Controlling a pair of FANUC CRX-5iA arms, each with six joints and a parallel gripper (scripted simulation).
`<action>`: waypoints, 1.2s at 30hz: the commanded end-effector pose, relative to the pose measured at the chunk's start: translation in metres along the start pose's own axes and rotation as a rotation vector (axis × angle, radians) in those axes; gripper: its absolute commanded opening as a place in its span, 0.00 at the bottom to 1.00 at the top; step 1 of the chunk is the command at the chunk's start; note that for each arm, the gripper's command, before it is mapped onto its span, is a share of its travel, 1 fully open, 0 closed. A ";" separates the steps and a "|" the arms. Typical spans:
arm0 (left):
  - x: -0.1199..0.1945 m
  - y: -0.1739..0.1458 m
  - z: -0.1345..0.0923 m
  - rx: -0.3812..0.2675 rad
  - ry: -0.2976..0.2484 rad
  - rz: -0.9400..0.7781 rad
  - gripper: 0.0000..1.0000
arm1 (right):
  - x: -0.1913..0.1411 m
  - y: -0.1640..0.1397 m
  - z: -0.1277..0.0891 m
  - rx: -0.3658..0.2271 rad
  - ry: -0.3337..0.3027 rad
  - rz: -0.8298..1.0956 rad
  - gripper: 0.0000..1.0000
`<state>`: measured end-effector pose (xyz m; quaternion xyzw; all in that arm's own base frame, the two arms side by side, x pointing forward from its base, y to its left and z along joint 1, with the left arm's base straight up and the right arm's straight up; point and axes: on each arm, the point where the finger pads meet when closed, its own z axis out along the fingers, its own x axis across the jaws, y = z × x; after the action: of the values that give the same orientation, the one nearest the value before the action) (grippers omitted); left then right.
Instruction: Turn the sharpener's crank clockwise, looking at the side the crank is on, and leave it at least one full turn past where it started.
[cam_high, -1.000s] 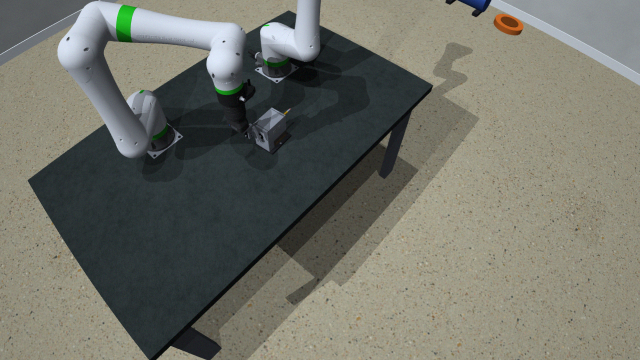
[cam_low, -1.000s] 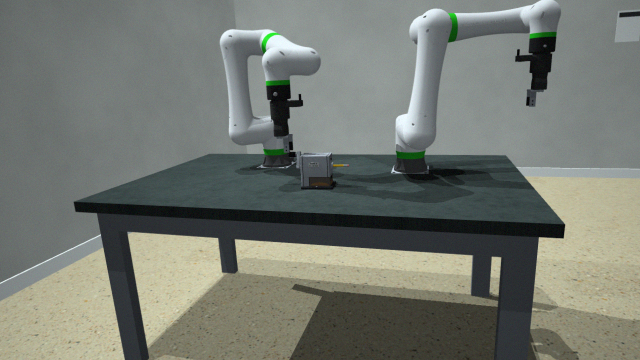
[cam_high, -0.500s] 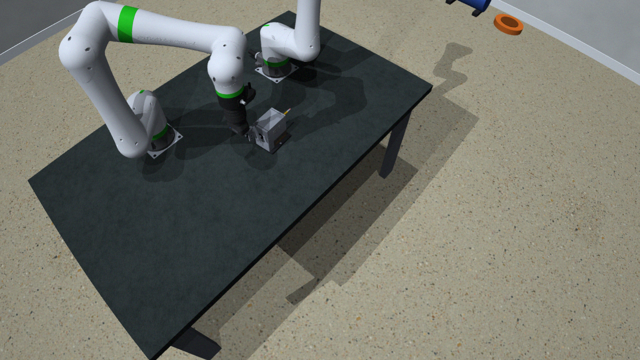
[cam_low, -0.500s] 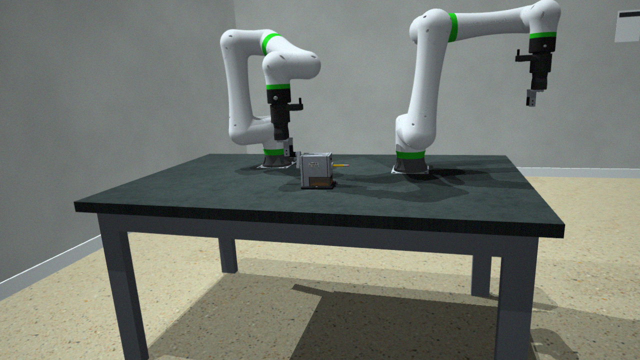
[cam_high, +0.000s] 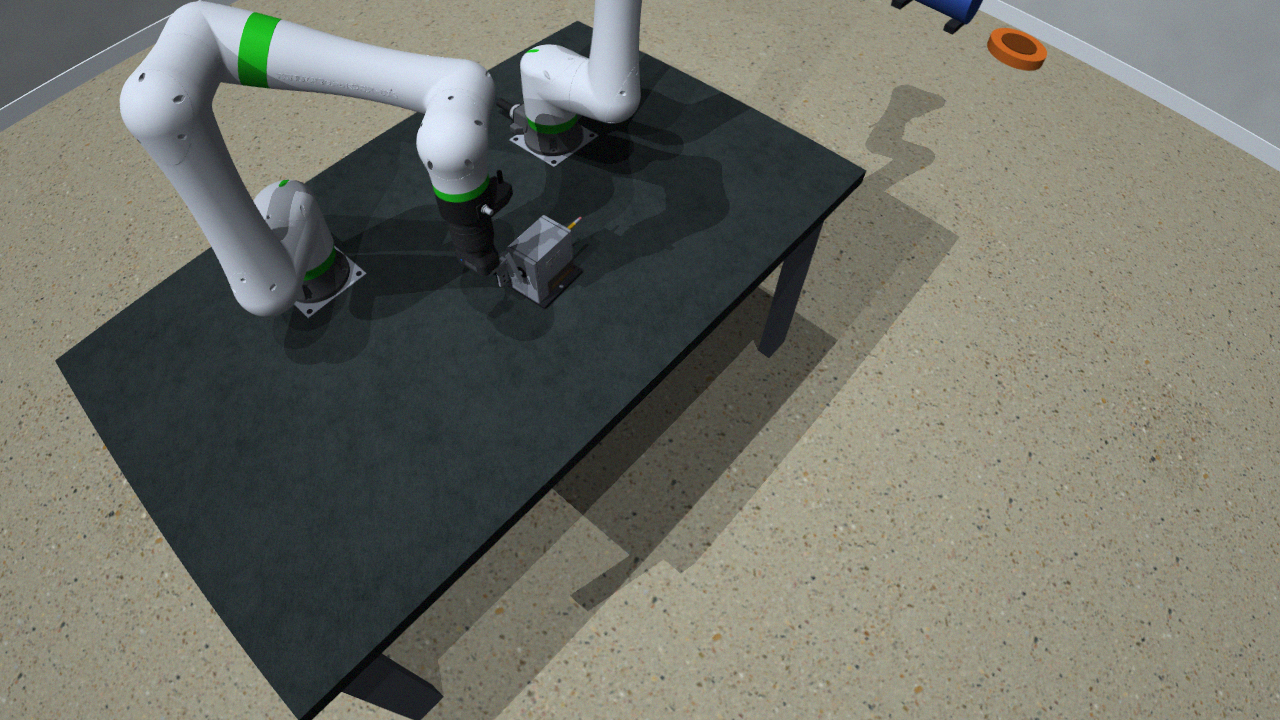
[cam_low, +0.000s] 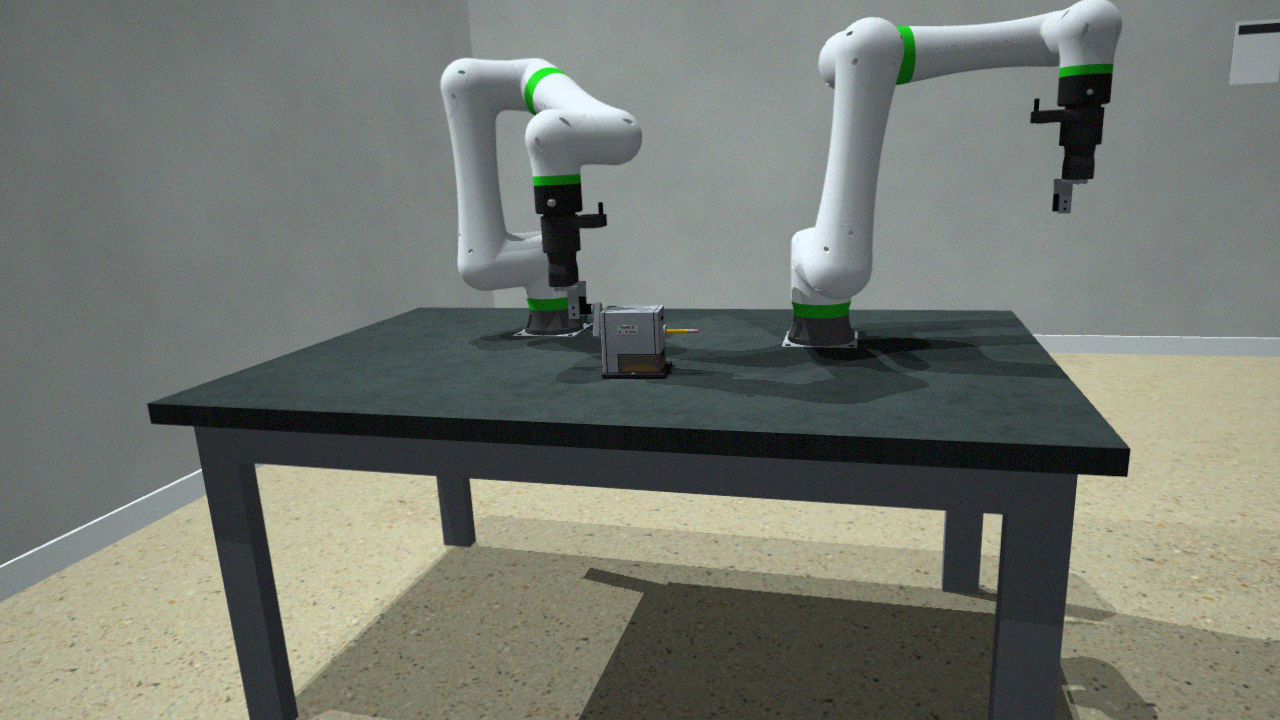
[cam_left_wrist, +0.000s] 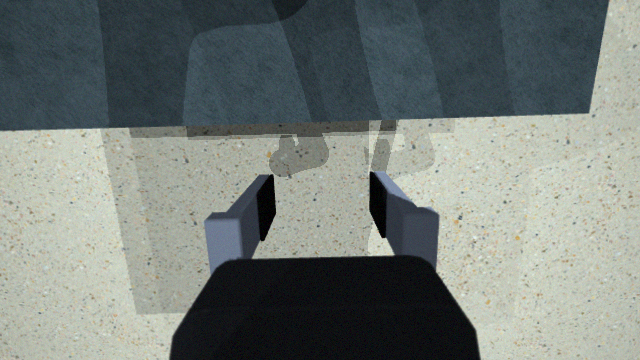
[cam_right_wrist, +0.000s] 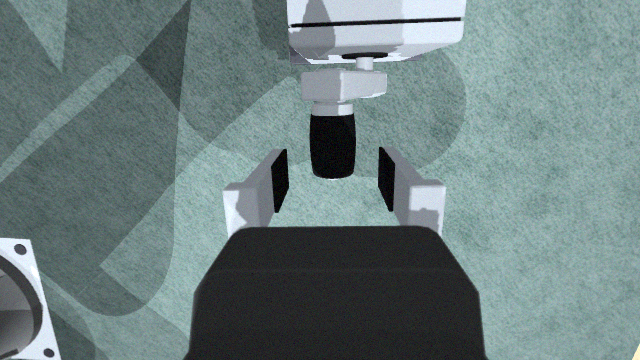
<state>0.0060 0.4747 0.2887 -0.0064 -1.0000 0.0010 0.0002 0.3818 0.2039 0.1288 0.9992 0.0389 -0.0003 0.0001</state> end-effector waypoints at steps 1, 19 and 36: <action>0.000 0.000 -0.001 -0.002 0.000 0.000 1.00 | 0.001 0.000 0.001 0.000 0.003 0.000 0.97; 0.000 0.000 -0.001 -0.002 0.000 0.000 1.00 | 0.001 0.000 0.003 0.000 0.003 0.000 0.97; 0.000 0.000 -0.001 -0.002 0.000 0.000 1.00 | 0.001 0.000 0.003 0.000 0.003 0.000 0.00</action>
<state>0.0060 0.4747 0.2887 -0.0064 -1.0000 0.0010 0.0002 0.3818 0.2039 0.1251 0.9992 0.0389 -0.0002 0.0001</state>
